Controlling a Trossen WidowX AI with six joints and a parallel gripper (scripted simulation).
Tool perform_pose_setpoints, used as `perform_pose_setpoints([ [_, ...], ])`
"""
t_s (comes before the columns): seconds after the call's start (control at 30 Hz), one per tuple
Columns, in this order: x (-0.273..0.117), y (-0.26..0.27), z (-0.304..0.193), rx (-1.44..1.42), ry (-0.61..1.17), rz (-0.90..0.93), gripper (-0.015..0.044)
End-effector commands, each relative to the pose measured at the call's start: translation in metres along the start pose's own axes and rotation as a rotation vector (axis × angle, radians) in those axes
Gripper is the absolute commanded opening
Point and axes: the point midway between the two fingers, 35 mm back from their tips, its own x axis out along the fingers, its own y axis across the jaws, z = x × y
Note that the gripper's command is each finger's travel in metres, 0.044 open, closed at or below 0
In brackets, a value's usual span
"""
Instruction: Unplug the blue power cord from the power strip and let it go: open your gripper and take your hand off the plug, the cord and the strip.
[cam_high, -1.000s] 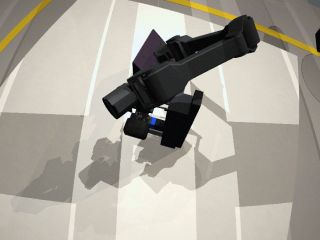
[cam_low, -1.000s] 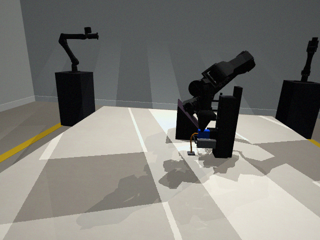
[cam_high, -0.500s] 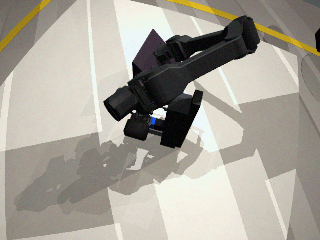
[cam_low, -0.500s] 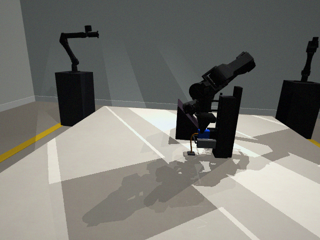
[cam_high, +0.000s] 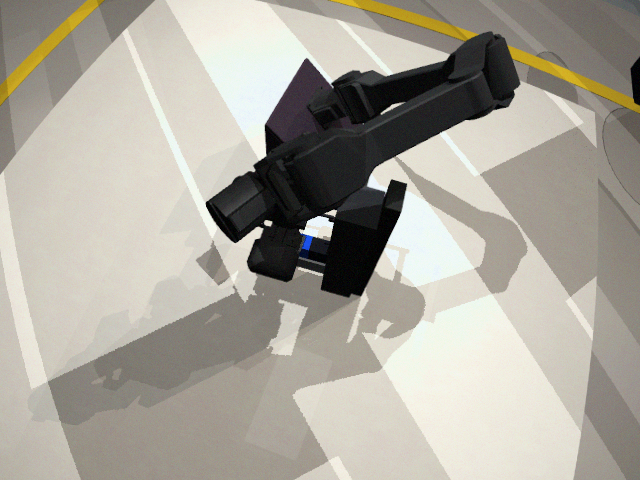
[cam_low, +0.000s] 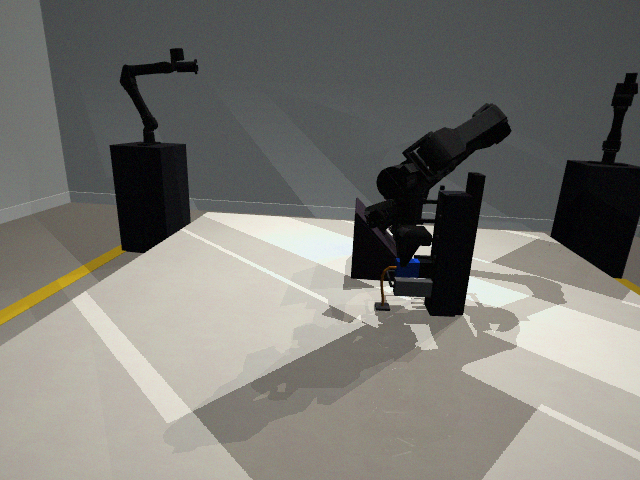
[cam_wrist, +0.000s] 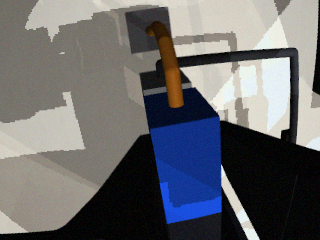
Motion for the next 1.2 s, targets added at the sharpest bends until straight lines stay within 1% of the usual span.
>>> perform_pose_setpoints([
  [0.0, -0.001, 0.002, 0.01, -0.002, -0.01, 0.004, 0.0],
  [1.03, -0.007, 0.0, 0.06, 0.002, -0.01, 0.003, 0.0],
  [1.17, -0.004, 0.0, 0.053, 0.004, -0.004, 0.002, 0.0105],
])
